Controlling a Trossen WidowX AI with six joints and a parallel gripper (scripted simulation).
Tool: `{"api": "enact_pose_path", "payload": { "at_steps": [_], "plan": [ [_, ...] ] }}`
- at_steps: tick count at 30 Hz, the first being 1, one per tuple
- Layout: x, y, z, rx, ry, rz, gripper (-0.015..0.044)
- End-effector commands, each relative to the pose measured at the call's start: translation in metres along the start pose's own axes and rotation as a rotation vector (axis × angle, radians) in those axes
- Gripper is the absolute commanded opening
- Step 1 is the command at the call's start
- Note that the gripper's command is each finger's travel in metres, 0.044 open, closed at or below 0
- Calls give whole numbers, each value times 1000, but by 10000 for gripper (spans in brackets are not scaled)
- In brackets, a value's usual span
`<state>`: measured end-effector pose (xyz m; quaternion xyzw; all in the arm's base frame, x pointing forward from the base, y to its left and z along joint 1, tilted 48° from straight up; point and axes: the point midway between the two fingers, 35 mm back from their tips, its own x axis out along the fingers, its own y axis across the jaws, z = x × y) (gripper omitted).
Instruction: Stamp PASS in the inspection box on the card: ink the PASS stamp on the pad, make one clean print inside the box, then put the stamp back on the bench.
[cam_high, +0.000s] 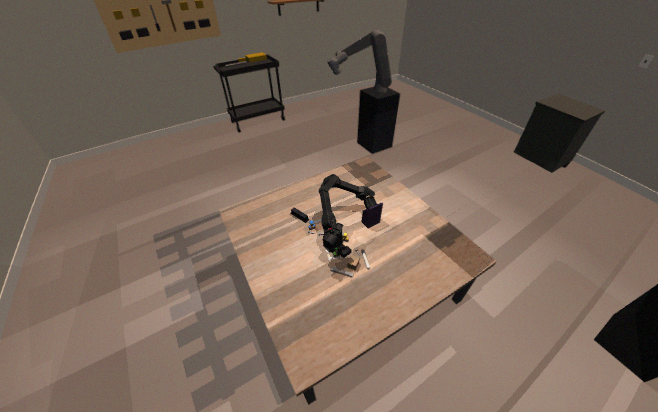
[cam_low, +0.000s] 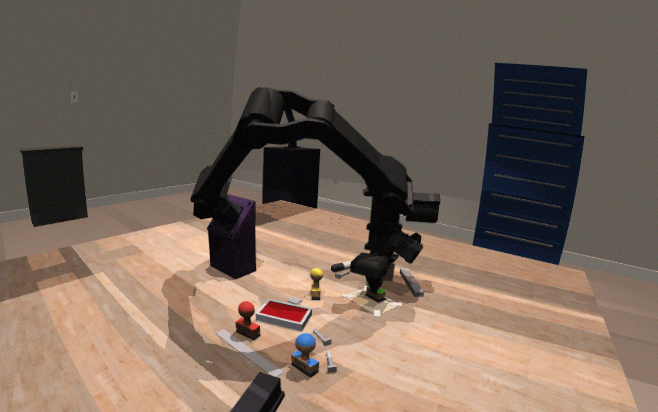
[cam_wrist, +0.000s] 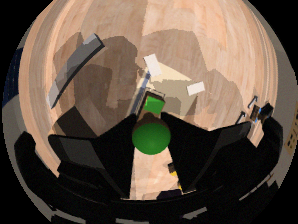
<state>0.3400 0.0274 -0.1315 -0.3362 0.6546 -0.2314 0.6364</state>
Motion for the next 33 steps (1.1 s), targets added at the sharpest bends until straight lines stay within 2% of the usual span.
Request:
{"api": "enact_pose_path", "payload": {
  "at_steps": [1,33],
  "plan": [
    [2,-1,1,0,-3,-5,0],
    [-5,-1,1,0,-3,-5,0]
  ]
}}
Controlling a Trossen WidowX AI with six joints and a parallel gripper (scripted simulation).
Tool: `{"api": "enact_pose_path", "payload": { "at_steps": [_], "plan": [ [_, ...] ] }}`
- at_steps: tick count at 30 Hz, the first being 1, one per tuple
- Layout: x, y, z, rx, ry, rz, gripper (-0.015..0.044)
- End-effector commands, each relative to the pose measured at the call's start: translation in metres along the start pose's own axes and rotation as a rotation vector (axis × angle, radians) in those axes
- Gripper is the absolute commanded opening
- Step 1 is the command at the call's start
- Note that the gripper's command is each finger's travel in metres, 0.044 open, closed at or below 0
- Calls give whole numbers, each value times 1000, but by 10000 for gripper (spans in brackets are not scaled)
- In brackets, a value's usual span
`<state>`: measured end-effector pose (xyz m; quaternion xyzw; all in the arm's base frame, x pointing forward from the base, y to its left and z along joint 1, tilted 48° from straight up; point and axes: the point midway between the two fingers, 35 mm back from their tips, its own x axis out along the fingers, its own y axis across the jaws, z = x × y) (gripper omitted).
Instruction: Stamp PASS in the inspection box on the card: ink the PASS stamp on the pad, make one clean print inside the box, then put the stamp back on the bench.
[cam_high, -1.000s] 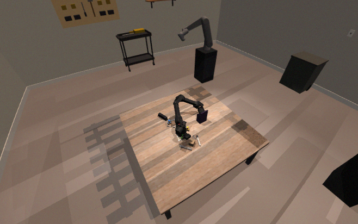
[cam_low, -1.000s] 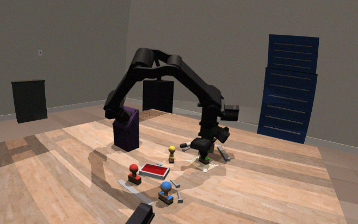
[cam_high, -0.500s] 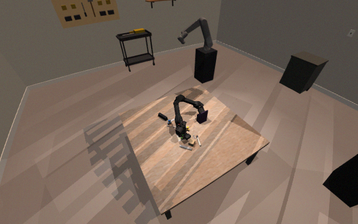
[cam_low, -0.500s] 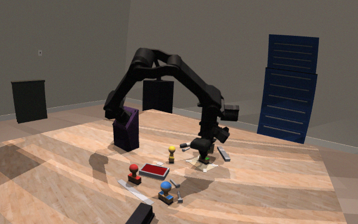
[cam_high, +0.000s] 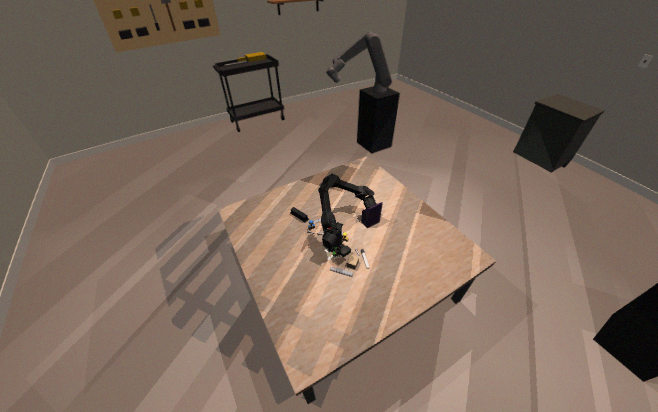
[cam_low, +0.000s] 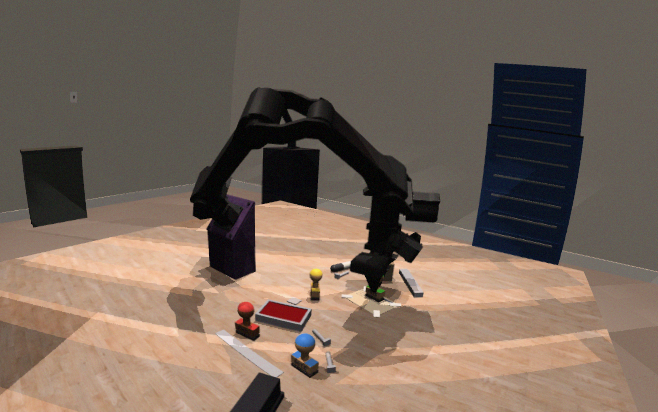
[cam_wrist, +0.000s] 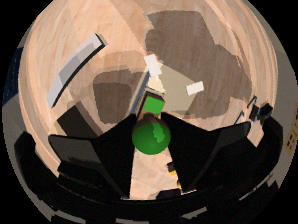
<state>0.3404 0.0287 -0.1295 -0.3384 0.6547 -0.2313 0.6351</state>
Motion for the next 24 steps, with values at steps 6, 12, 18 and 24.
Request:
{"api": "enact_pose_path", "payload": {
  "at_steps": [6,12,18,24],
  "plan": [
    [-6,0,1,4,-4,-1,0],
    [-9,0,1,4,-4,-1,0],
    [-18,0,2,4,-4,0,0],
    [-28,1,2,4,-4,1,0]
  ]
}}
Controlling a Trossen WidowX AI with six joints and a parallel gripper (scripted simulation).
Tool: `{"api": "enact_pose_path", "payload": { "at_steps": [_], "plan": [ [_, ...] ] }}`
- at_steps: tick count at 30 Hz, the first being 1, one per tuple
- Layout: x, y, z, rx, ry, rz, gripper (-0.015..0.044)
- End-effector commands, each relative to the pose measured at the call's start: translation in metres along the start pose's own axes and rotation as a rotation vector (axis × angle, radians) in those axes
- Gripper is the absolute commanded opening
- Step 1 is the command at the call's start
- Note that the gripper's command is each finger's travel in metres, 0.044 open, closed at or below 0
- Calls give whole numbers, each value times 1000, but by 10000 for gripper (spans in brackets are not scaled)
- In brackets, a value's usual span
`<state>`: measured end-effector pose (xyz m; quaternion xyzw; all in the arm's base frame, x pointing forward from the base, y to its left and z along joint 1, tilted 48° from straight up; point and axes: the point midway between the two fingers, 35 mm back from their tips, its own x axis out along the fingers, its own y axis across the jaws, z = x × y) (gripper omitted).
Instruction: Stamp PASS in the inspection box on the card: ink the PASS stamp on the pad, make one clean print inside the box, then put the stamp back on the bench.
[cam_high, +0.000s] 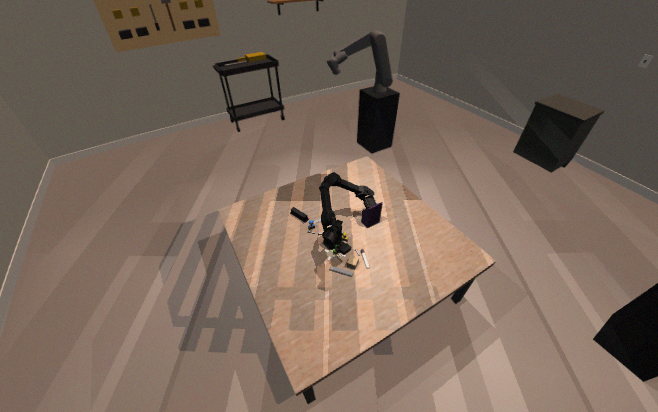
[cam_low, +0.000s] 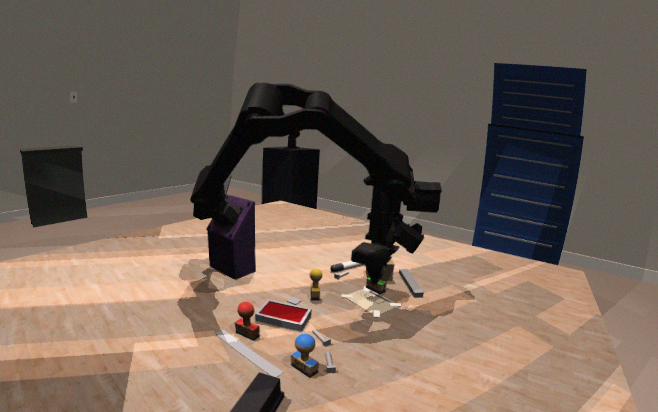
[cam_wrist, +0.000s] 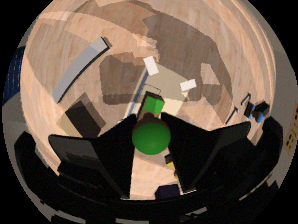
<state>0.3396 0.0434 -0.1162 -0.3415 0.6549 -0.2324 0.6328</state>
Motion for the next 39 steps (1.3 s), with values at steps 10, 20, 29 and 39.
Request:
{"api": "enact_pose_path", "payload": {
  "at_steps": [10,20,29,39],
  "plan": [
    [-24,1,2,8,-7,8,0],
    [-41,0,1,8,-7,8,0],
    [-48,-4,1,8,-7,8,0],
    [-49,-68,4,6,-7,10,0]
  ]
}}
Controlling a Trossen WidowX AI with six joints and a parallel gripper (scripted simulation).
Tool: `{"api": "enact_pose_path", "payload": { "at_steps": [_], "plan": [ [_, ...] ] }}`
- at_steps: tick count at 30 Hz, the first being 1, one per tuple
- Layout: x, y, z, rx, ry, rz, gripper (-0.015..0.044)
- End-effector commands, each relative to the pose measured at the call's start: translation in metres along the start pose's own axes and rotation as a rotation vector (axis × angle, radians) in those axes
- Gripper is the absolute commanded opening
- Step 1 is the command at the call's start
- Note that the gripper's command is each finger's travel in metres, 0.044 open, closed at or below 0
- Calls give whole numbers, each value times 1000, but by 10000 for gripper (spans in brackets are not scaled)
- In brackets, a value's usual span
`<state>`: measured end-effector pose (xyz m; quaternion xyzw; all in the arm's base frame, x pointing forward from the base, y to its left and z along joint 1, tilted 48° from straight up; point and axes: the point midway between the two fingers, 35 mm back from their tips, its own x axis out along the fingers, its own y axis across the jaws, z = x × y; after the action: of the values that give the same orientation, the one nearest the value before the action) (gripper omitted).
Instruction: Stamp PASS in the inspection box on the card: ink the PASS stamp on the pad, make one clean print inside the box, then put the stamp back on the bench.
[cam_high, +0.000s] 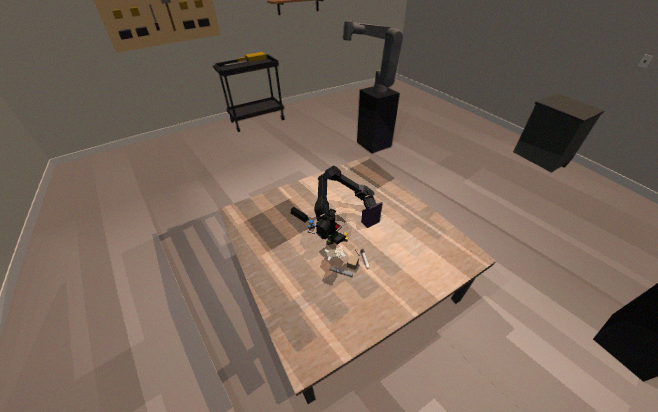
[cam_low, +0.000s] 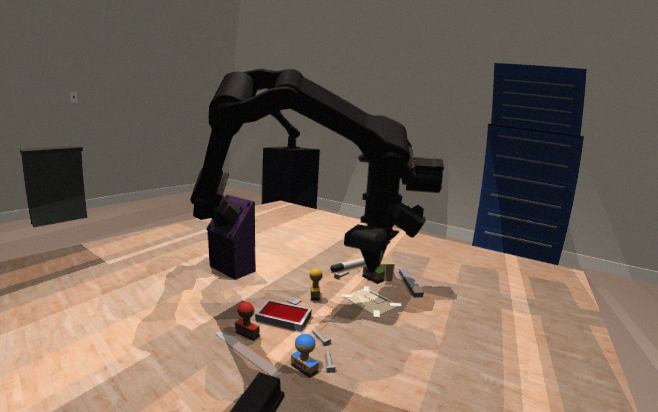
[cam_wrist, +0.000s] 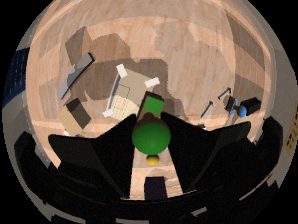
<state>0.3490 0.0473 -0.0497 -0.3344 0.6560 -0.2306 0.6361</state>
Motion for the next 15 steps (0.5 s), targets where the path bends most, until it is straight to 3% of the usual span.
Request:
{"api": "enact_pose_path", "payload": {
  "at_steps": [1,8,15],
  "plan": [
    [-2,-26,0,-2,-6,-5,0],
    [-1,-67,-5,-1,-4,-11,0],
    [3,-68,-5,-1,-4,-11,0]
  ]
}}
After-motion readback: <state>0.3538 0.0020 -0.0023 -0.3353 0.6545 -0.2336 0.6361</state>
